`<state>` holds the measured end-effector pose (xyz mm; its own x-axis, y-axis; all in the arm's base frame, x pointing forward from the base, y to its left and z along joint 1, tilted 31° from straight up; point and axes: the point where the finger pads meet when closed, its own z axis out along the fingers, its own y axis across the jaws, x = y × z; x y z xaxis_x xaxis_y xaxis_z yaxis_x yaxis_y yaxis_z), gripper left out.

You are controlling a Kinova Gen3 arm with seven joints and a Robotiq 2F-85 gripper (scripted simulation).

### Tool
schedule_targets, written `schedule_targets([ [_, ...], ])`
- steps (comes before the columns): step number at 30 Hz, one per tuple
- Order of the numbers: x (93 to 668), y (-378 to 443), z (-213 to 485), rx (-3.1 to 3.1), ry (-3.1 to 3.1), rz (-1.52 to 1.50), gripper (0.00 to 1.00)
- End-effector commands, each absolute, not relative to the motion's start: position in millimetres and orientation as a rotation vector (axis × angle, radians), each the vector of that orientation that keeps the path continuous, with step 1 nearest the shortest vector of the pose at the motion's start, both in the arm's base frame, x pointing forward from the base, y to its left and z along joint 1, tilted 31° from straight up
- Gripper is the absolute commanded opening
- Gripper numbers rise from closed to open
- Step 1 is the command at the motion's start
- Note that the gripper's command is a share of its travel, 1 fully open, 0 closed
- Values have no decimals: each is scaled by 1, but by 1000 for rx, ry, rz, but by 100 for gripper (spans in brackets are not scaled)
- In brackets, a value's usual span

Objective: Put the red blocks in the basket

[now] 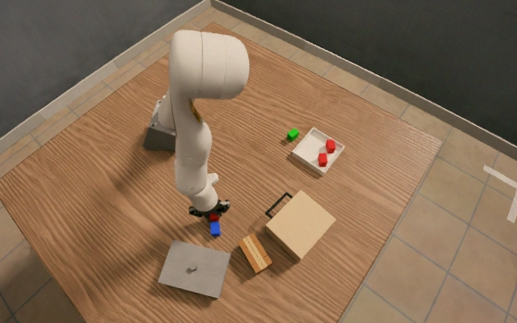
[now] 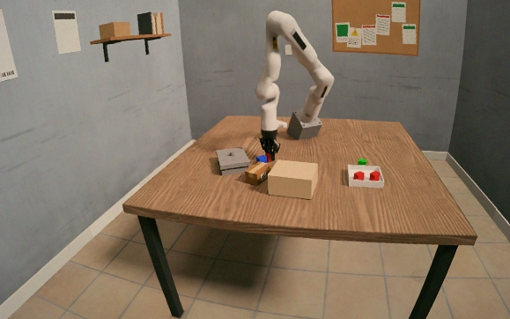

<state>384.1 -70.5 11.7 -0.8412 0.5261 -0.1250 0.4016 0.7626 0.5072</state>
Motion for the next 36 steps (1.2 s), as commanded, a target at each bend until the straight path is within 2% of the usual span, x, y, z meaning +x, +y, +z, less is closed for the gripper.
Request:
schedule_targets([
  [1,386,-71,10,718,2701,683,10],
  [36,375,-78,31,724,2707,687,10],
])
